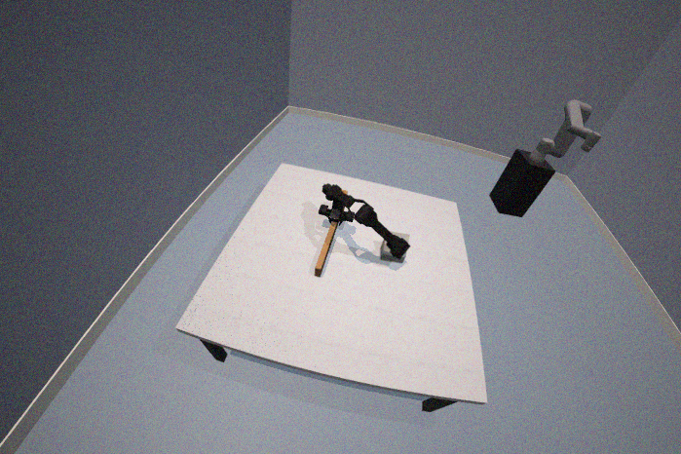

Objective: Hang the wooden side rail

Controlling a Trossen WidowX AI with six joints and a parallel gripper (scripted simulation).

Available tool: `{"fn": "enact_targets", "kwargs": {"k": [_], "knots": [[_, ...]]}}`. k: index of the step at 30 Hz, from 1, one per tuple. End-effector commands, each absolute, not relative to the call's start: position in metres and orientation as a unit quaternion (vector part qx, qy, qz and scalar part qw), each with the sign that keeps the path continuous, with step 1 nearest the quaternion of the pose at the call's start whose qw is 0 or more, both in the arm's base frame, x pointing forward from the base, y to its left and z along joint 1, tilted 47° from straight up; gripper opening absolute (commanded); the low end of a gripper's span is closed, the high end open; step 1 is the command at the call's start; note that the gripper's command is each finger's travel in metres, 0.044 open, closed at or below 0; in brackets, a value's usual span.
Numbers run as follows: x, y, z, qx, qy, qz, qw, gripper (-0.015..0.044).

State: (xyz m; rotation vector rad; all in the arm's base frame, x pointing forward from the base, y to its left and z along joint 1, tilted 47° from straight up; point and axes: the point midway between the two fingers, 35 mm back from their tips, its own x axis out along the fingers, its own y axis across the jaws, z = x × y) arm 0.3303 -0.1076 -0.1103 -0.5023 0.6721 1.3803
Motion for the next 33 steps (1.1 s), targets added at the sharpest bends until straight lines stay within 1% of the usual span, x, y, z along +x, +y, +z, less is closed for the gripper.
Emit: {"fn": "enact_targets", "kwargs": {"k": [1,5,12,19,33], "knots": [[0.330,-0.109,-0.109,-0.225,0.301,0.617,0.691,0.0341],[0.329,-0.124,-0.095,-0.226,0.302,0.616,0.691,0.0440],[0.328,-0.137,-0.082,-0.227,0.302,0.615,0.692,0.0440],[0.331,-0.116,-0.061,-0.226,0.302,0.616,0.692,0.0440],[0.333,-0.119,-0.062,-0.233,0.300,0.616,0.690,0.0440]]}}
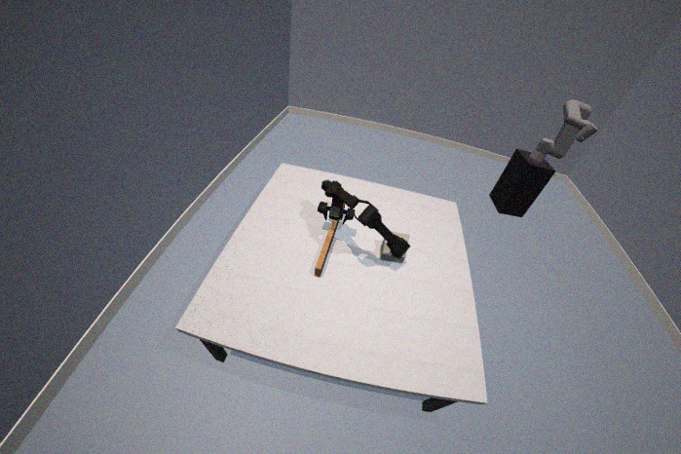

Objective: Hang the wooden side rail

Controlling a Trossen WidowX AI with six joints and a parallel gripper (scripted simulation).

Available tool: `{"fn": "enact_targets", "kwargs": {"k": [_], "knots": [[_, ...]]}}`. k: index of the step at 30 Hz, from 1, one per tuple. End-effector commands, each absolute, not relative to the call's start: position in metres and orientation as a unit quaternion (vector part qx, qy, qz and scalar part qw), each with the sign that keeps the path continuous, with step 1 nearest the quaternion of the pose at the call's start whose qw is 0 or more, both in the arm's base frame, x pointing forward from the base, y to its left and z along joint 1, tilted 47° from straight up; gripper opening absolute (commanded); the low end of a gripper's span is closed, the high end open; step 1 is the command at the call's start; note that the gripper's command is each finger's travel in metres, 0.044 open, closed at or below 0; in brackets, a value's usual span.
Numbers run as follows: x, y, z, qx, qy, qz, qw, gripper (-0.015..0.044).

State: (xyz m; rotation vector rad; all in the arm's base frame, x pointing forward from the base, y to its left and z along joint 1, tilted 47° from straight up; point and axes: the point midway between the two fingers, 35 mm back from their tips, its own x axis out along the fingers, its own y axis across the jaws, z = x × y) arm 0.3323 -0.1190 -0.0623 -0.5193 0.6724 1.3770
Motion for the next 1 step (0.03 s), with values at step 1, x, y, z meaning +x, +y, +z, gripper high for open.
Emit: {"fn": "enact_targets", "kwargs": {"k": [1], "knots": [[0.3328,-0.1189,-0.0621,-0.233,0.300,0.616,0.690,0.0440]]}}
